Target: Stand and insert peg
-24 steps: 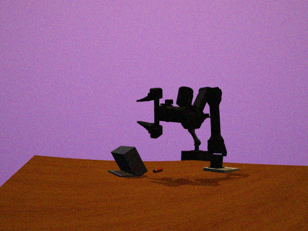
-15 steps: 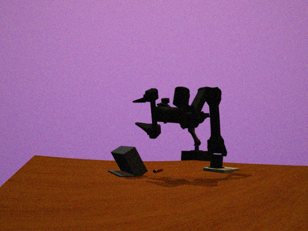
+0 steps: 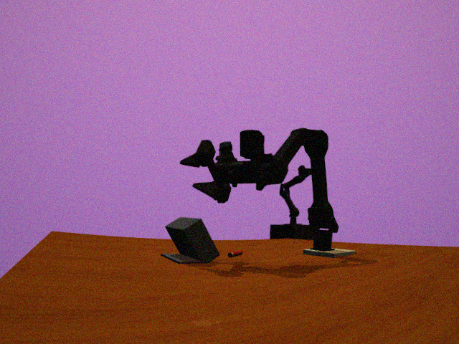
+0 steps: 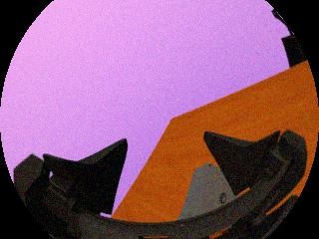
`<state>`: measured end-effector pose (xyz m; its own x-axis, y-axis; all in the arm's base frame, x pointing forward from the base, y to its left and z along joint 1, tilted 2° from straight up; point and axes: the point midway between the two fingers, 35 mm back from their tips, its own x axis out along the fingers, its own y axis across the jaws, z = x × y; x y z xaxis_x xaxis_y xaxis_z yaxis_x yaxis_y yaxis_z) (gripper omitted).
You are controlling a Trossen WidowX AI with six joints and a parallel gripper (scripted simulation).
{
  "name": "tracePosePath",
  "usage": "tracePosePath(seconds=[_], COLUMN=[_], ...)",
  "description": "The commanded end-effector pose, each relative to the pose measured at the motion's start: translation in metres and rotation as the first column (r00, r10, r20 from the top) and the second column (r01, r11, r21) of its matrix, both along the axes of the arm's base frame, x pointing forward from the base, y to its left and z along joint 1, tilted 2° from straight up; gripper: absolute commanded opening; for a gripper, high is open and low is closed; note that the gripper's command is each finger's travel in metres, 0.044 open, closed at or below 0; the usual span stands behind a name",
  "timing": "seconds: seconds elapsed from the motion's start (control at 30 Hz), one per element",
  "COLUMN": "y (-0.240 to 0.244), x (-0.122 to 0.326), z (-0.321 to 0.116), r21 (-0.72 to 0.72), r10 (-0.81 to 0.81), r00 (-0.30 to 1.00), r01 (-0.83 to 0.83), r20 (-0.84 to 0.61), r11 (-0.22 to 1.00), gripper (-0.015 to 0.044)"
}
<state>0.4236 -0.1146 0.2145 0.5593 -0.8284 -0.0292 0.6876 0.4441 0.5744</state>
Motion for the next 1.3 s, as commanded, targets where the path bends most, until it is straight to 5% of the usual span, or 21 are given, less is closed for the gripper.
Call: tracePosePath(seconds=[0.0, 0.67, 1.27], y=[-0.010, -0.061, -0.100], x=[0.003, -0.005, -0.037], z=[-0.002, -0.034, -0.065], r21=[-0.036, -0.100, 0.046], r10=[0.013, 0.076, 0.176], r00=[0.994, 0.751, 0.369], r01=[-0.017, -0.186, -0.335], r20=[-0.111, -0.656, -0.913], r11=[0.999, 0.977, 0.941], gripper=[0.0440, 0.0440, 0.0440])
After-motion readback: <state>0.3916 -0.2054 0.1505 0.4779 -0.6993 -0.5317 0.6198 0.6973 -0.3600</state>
